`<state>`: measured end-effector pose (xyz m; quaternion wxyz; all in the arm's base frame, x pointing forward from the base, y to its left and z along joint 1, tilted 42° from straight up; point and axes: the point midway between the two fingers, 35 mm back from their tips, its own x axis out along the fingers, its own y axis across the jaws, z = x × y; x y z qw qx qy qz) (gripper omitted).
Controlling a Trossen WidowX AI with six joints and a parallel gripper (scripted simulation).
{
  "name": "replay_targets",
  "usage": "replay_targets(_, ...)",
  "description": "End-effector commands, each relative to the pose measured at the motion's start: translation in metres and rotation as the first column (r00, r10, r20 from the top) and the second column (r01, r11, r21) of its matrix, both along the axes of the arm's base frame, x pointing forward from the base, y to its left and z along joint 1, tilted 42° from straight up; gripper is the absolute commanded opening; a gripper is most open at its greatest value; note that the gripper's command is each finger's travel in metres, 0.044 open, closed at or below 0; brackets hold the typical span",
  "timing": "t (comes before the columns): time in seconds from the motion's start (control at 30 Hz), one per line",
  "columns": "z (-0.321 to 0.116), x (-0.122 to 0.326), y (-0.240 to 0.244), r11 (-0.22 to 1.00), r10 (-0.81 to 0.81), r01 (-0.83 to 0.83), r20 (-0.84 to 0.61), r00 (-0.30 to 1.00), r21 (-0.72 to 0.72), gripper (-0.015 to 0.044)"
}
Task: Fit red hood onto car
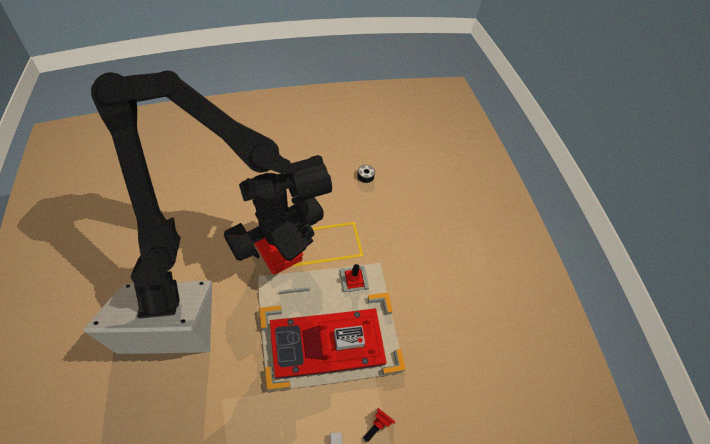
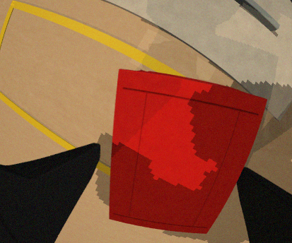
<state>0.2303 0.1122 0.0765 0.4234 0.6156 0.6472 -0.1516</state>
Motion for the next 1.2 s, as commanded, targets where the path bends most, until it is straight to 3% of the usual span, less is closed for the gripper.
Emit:
replay_targets(0.0, -0.004, -0.001, 0.001, 1.0, -0.004, 0.004, -0.008, 1.0, -0.006, 0.044)
replay_targets(0.07, -0.004, -0.001, 0.002, 1.0, -0.004, 0.004, -0.008, 1.0, -0.006, 0.044)
replay_targets(0.17, -0.001, 0.0, 0.001, 1.0, 0.0, 0.0, 0.0, 1.0, 0.0, 0.0361)
replay_targets(0.5, -0.001, 0.0, 0.001, 1.0, 0.0, 0.0, 0.0, 1.0, 0.0, 0.0295)
replay_targets(0.87, 0.01, -0.002, -0.01, 1.0, -0.001, 0.001, -0.002, 1.0, -0.001, 0.0006)
replay_targets(1.17, 0.032, -0.005, -0.029, 1.0, -0.001, 0.001, -0.002, 1.0, -0.002, 0.0)
